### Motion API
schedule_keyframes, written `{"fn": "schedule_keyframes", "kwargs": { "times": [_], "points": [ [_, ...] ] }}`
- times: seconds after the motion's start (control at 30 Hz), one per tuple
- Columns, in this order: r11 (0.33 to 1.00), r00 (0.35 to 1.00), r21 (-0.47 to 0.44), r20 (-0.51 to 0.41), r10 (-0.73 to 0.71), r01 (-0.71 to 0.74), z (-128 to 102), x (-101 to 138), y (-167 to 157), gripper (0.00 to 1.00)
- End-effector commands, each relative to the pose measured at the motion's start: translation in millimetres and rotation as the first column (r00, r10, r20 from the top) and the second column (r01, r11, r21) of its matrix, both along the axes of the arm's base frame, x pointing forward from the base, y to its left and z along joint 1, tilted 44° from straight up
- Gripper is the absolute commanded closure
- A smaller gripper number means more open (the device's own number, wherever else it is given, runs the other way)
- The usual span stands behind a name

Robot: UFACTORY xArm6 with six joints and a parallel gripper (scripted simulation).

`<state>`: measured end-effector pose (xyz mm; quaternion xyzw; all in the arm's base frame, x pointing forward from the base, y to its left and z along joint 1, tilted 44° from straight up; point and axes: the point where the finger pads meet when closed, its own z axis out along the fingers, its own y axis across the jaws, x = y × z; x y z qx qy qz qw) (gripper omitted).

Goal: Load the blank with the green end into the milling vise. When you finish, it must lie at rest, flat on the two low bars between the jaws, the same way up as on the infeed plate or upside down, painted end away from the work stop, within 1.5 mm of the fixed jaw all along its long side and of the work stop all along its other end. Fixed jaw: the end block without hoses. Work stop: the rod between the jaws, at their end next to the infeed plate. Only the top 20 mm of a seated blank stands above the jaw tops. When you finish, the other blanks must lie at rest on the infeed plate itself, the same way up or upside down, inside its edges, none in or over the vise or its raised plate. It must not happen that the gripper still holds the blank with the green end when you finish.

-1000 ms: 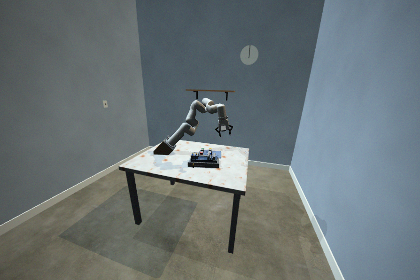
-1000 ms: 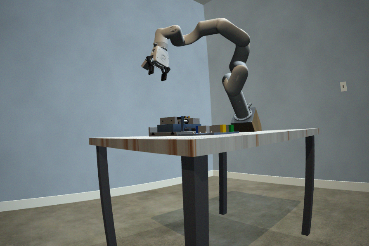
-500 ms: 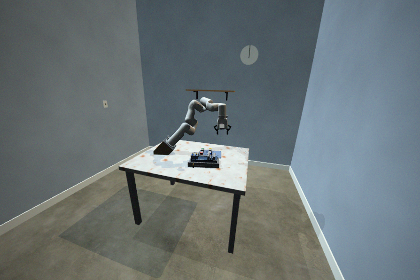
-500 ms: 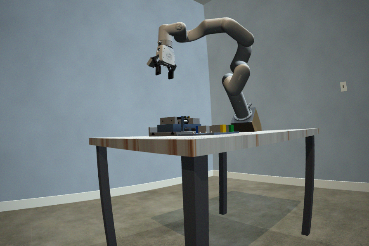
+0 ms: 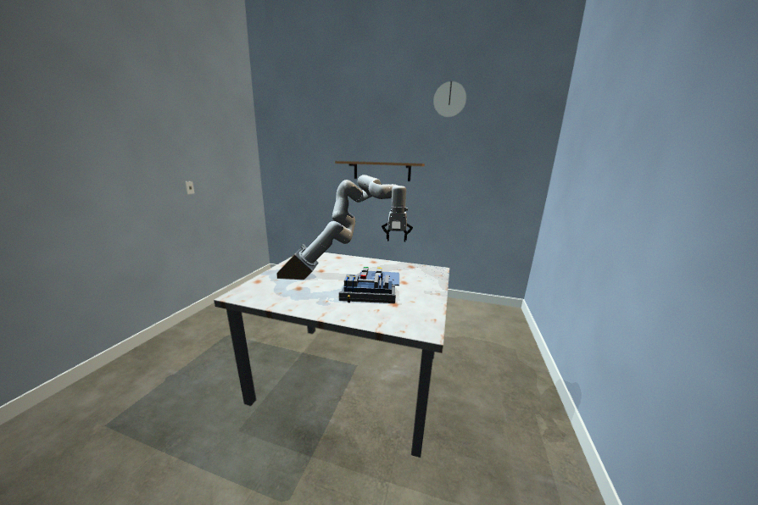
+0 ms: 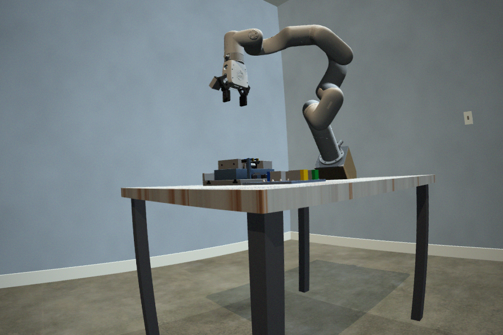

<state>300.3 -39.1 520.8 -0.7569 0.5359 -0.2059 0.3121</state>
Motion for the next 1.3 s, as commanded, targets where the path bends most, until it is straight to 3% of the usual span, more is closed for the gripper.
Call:
{"fn": "schedule_keyframes", "kwargs": {
  "times": [0.0, 0.1, 0.33, 0.67, 0.9, 1.27],
  "points": [
    [1.0, 1.0, -0.002, 0.004, -0.001, 0.001, -7, -16, 10, 0.0],
    [1.0, 1.0, -0.003, 0.004, -0.001, 0.001, -13, -28, 17, 0.0],
    [1.0, 1.0, -0.003, 0.004, -0.001, 0.001, -13, -28, 17, 0.0],
    [1.0, 1.0, -0.002, 0.003, -0.001, 0.001, -34, -66, 41, 0.0],
    [1.0, 1.0, -0.002, 0.003, -0.001, 0.001, -34, -66, 41, 0.0],
    [1.0, 1.0, -0.002, 0.003, 0.0, 0.0, -55, -104, 65, 0.0]
  ]
}}
